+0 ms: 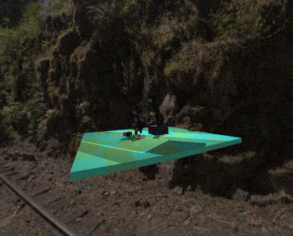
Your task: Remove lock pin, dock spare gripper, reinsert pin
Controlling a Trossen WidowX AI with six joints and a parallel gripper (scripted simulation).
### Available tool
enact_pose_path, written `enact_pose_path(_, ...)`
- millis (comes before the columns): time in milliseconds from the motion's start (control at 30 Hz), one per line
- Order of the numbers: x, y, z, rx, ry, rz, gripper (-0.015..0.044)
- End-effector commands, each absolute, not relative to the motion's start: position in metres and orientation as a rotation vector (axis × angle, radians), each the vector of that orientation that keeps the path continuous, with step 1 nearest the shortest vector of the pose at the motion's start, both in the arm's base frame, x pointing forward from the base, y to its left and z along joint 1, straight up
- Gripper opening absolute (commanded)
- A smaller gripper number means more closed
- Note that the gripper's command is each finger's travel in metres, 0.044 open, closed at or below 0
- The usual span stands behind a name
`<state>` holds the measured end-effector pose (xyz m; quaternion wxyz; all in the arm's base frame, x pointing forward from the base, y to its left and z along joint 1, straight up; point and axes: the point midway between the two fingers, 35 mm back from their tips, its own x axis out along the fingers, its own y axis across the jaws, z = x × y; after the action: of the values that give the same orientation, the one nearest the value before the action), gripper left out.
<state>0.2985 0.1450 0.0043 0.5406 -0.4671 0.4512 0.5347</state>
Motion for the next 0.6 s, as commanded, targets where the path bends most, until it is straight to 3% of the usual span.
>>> enact_pose_path(0, 0.301, 0.149, 0.006, -1.106, 1.073, 1.266, 0.0)
enact_pose_path(567, 0.301, 0.162, 0.007, -1.102, 1.083, 1.271, 0.0)
